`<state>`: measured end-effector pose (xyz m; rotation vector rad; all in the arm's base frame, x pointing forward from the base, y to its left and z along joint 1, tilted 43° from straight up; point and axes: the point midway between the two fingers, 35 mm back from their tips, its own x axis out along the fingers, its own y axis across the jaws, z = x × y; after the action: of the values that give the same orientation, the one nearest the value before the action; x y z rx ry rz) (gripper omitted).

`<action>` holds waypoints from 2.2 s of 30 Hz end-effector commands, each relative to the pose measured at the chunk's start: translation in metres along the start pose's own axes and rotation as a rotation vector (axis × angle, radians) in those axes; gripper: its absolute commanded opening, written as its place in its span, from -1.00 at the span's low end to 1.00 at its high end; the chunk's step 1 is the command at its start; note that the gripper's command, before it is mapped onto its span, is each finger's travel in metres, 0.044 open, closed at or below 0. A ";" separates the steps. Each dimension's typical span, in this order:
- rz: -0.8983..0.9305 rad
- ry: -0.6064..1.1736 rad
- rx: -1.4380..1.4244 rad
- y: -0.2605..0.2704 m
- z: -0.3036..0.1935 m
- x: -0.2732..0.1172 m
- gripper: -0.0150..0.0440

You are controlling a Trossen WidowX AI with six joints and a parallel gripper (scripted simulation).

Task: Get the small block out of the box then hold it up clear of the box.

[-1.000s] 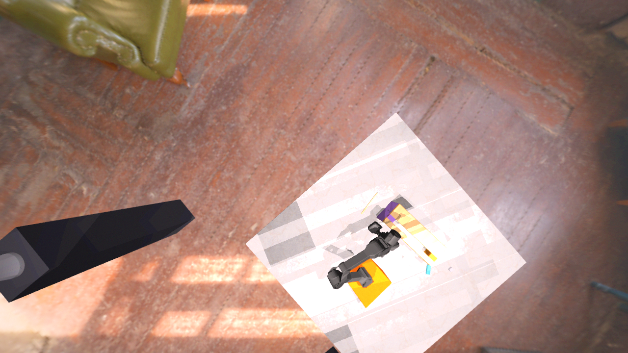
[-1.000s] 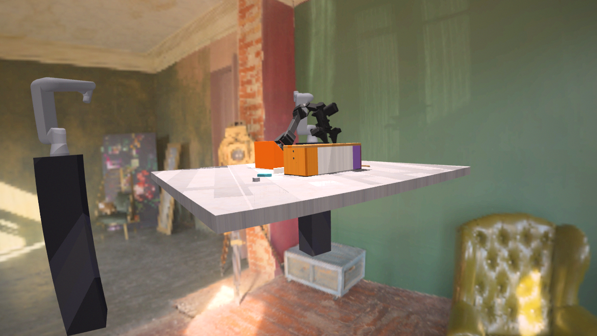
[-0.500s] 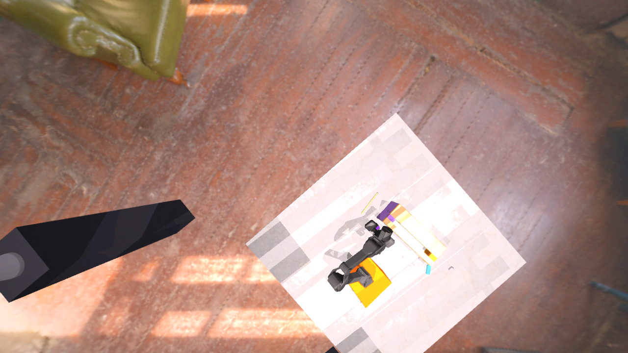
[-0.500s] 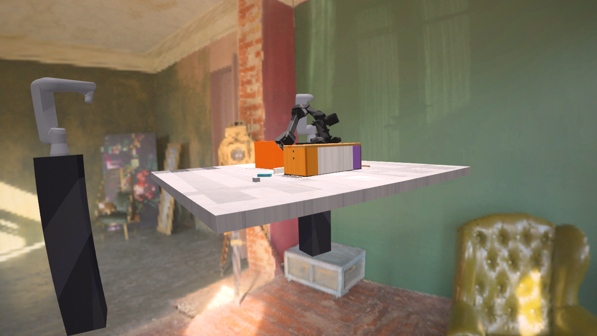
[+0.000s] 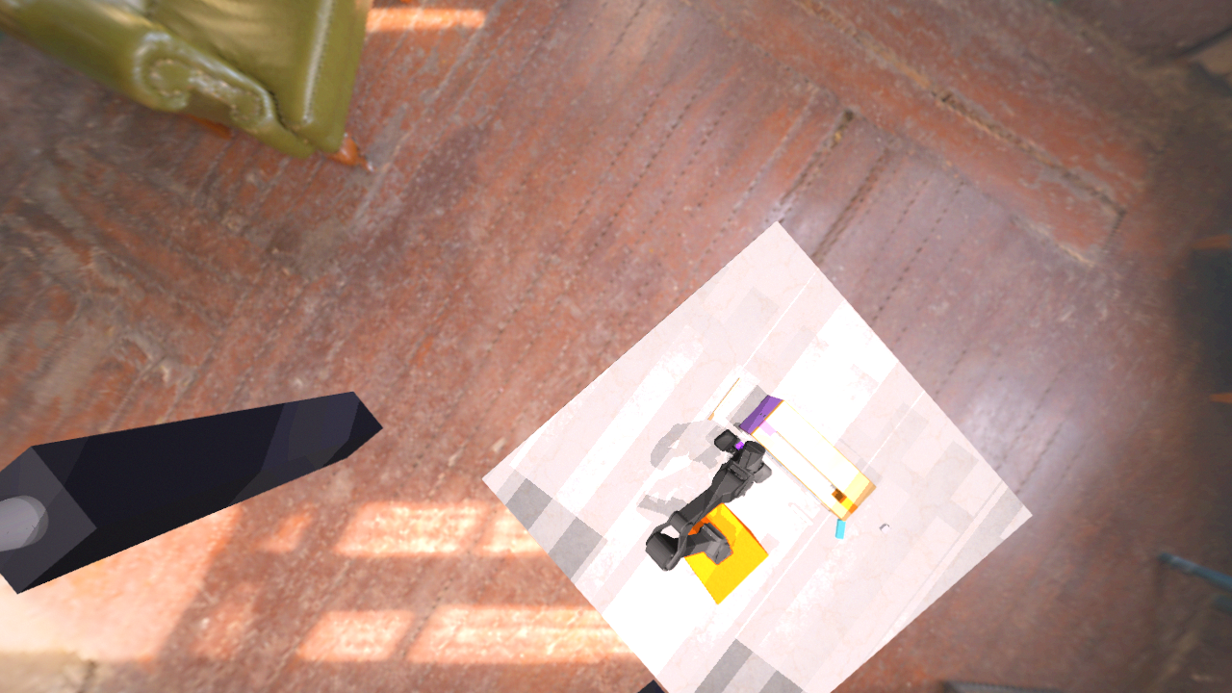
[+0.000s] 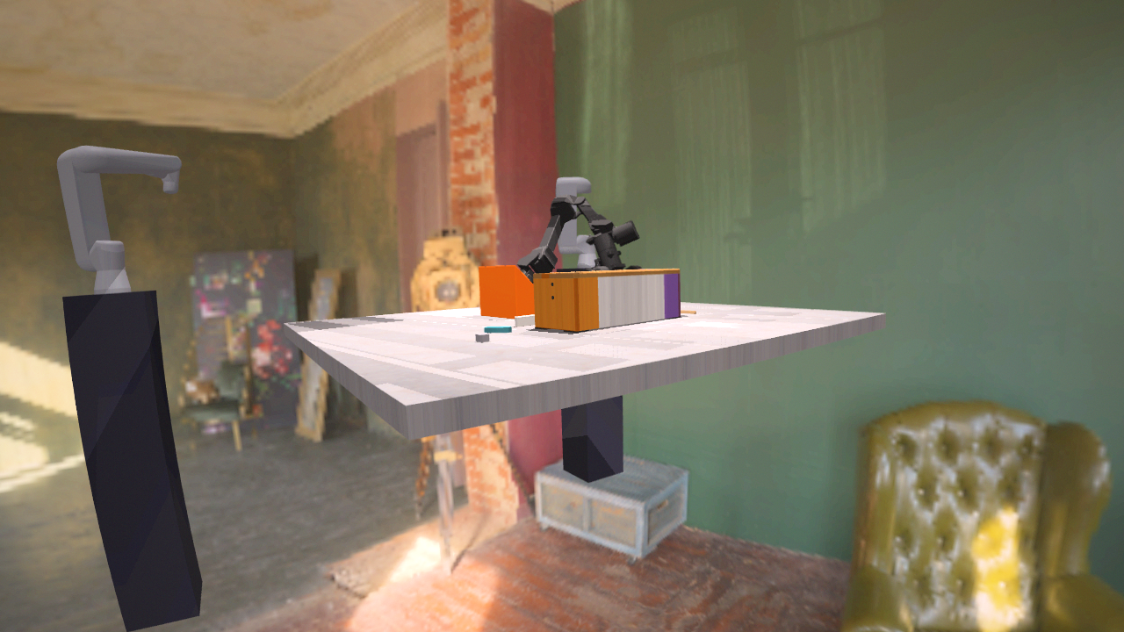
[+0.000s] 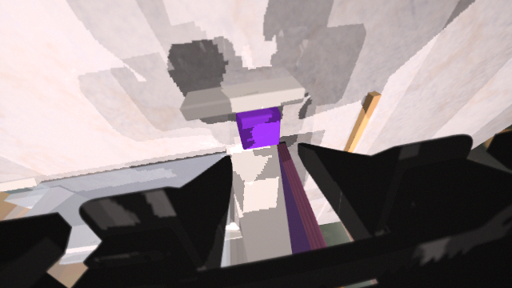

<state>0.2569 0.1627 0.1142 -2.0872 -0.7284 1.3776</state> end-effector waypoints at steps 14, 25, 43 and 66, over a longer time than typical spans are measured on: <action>0.000 0.001 0.006 0.000 0.013 0.025 0.47; -0.001 0.001 0.007 0.000 0.015 0.028 -0.15; 0.001 0.000 0.001 0.000 -0.010 -0.028 -0.49; 0.017 -0.025 0.764 0.015 -0.010 -0.041 -0.49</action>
<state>0.2543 0.1265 0.1331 -1.5857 -0.2353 1.4105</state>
